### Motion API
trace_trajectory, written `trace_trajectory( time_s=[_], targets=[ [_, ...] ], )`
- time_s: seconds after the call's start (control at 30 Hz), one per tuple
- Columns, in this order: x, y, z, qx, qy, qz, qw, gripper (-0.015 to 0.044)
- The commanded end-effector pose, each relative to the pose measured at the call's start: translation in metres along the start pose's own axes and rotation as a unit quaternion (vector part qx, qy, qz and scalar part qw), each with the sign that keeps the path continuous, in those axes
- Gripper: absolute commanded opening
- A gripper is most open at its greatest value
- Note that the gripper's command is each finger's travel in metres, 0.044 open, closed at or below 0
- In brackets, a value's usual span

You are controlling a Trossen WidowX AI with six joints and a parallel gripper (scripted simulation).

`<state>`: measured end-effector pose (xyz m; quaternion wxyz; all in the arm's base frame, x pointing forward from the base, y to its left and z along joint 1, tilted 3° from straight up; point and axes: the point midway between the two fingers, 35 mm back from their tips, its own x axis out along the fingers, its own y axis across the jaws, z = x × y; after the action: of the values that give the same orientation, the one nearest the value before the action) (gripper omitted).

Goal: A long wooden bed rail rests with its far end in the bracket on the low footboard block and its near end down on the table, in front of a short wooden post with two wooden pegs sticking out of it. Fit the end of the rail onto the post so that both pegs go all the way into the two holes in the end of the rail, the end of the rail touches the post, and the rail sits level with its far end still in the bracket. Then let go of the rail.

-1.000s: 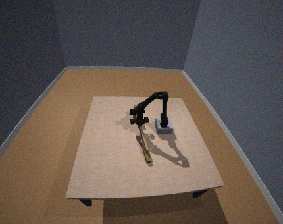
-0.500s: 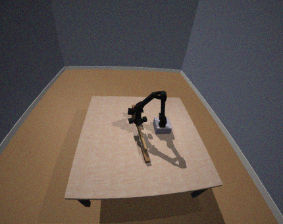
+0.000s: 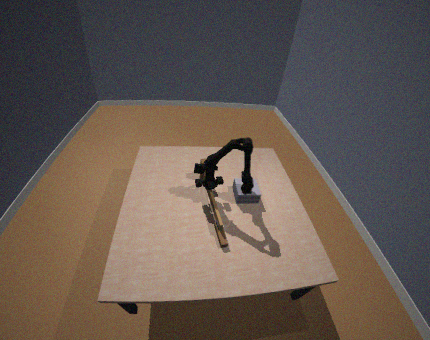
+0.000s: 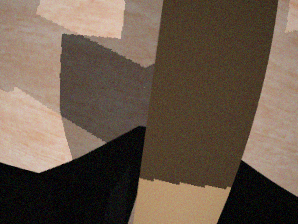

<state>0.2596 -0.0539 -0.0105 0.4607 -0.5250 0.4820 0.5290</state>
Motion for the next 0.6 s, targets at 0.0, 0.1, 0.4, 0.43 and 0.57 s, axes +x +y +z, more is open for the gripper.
trace_trajectory(
  time_s=[0.0,0.1,0.4,0.43,0.57],
  targets=[
    [-0.0017,-0.0024,-0.0027,0.0,0.001,-0.004,1.0,0.0],
    [-0.0018,-0.0024,-0.0037,0.0,0.002,-0.004,1.0,0.0],
    [-0.0022,-0.0023,-0.0066,0.0,0.002,-0.004,1.0,0.0],
    [-0.0022,-0.0023,-0.0069,0.0,0.002,-0.004,1.0,0.0],
    [-0.0022,-0.0023,-0.0082,0.0,0.002,-0.004,1.0,0.0]
  ],
)
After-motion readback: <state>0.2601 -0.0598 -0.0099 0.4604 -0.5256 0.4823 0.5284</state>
